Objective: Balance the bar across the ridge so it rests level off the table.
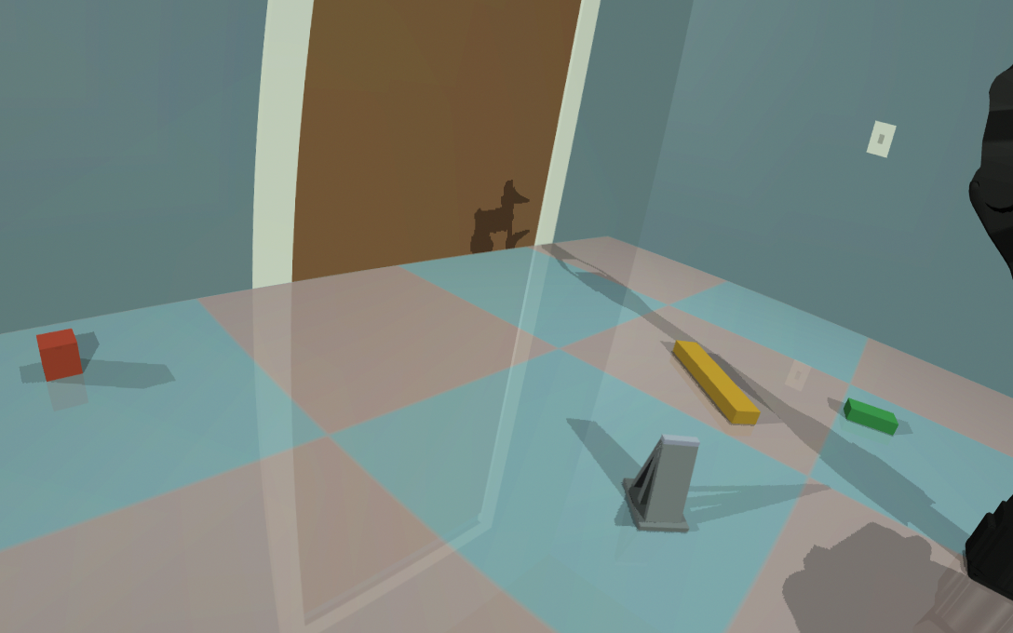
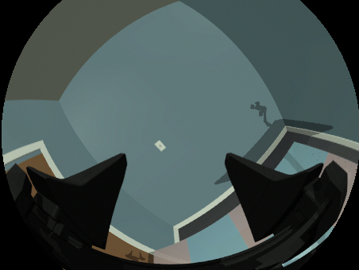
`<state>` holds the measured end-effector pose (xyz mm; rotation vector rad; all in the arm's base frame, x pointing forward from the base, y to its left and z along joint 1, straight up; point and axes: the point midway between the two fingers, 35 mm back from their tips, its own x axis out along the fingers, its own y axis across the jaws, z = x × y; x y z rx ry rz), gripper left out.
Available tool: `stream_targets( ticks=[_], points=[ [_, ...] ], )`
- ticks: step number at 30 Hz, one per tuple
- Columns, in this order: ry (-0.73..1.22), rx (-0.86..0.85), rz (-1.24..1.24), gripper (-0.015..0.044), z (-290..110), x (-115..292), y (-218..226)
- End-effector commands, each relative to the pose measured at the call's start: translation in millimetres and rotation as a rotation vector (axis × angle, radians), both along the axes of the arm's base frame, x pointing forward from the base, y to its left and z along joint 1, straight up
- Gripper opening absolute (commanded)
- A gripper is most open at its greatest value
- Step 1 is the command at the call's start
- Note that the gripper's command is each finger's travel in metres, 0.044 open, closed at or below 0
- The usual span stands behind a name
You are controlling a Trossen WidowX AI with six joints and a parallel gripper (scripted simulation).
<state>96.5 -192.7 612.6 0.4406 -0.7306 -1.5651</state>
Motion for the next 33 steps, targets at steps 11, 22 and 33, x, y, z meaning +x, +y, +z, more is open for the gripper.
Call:
stream_targets(
  ticks=[11, 22, 33],
  points=[
    [-0.324, -0.156, -0.024, 0.0315, 24, -47, 7],
    [-0.603, -0.364, -0.075, 0.0315, 47, -104, 26],
    [-0.714, -0.551, -0.105, 0.0315, 61, -140, 50]
  ],
)
